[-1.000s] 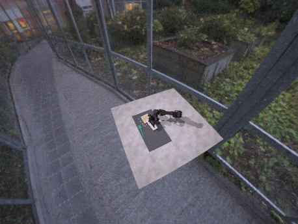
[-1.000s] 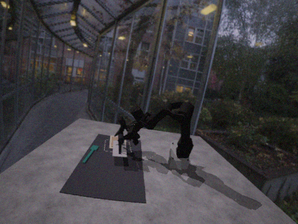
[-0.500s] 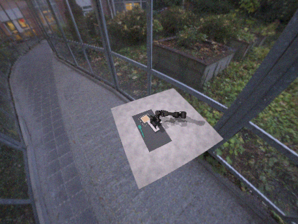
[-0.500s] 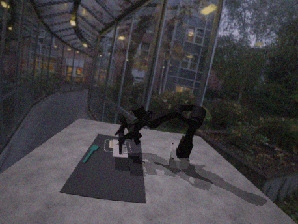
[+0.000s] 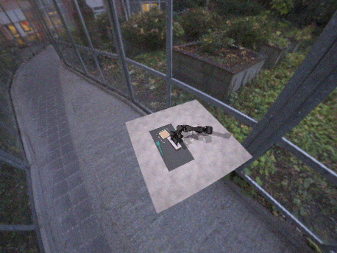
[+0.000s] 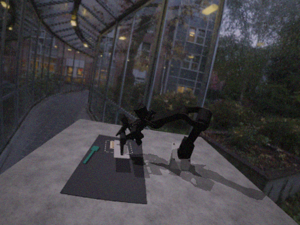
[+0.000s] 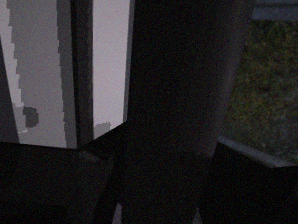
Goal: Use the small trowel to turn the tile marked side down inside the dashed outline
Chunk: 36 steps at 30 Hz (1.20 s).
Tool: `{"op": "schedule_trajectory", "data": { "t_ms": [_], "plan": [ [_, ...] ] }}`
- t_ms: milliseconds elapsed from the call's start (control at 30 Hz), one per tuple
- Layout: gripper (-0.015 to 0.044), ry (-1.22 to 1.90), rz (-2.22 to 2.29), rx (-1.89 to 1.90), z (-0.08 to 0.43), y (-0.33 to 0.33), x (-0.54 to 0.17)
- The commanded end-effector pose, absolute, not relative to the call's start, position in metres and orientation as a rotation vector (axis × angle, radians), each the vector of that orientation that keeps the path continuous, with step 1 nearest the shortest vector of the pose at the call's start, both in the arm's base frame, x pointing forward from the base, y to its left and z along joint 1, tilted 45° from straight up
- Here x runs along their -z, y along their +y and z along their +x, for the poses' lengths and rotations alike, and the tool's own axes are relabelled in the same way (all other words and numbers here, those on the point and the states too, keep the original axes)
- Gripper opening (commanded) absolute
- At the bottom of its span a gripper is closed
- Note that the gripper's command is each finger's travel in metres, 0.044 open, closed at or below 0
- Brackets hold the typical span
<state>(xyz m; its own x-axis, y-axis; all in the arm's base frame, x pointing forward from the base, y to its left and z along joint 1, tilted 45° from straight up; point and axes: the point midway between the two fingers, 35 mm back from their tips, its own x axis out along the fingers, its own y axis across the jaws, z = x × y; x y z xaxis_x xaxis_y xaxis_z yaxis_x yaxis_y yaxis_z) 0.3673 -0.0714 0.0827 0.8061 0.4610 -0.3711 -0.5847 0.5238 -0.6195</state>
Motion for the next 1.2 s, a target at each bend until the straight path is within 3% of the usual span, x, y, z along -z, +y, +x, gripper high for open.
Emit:
{"op": "schedule_trajectory", "data": {
  "t_ms": [0,1167],
  "plan": [
    [0.0,0.169,-0.806,-0.62,0.3674,-0.073,-0.085],
    [0.0,0.228,-0.734,-0.636,0.3768,-0.0681,-0.0828]
  ]
}}
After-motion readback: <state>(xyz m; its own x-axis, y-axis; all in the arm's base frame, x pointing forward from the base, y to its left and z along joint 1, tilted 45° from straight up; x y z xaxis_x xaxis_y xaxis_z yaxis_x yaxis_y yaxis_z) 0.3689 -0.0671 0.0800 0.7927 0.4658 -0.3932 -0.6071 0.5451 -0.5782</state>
